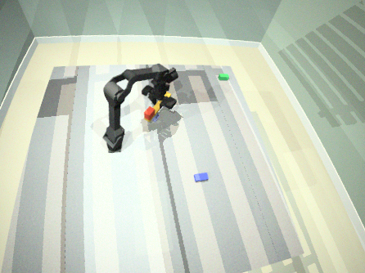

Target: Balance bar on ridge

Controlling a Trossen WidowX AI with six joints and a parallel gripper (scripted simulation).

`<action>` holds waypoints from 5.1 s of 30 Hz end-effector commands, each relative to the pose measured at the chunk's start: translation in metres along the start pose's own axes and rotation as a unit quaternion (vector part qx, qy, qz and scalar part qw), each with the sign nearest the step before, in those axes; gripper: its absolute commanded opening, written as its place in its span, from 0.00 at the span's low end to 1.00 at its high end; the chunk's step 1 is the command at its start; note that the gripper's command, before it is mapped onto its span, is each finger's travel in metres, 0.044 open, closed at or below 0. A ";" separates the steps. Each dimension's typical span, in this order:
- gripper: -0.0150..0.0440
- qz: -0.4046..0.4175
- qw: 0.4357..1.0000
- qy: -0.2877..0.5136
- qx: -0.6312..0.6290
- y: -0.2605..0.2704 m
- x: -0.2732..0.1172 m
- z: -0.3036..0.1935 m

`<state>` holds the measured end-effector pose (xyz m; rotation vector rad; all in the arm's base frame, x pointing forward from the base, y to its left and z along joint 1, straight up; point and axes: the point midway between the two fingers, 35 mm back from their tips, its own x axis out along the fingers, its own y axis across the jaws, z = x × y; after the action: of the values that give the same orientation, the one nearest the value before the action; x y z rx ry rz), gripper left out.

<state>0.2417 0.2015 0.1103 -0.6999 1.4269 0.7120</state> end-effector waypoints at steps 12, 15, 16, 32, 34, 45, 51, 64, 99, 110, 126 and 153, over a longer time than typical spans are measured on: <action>0.25 -0.001 1.000 -0.001 0.001 0.000 0.001 0.000; 0.25 -0.001 1.000 -0.001 0.001 0.000 0.001 0.000; 0.25 -0.001 1.000 -0.001 0.001 0.000 0.002 0.000; 0.25 -0.001 1.000 -0.001 0.001 0.000 0.003 0.000; 0.25 -0.001 1.000 -0.001 0.001 0.000 0.003 0.000; 0.25 -0.001 1.000 -0.001 0.001 0.000 0.004 0.000; 0.25 -0.001 1.000 -0.001 0.001 0.000 0.005 0.000; 0.25 -0.001 1.000 -0.001 0.001 0.000 0.006 0.000; 0.25 -0.001 1.000 -0.001 0.001 0.000 0.009 0.000; 0.25 -0.001 1.000 -0.001 0.001 0.000 0.006 0.000; 0.25 -0.001 1.000 -0.001 0.000 0.000 0.006 0.000; 0.54 -0.001 1.000 -0.001 0.000 0.000 0.006 0.000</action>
<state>0.2420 0.2016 0.1043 -0.7000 1.4233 0.7112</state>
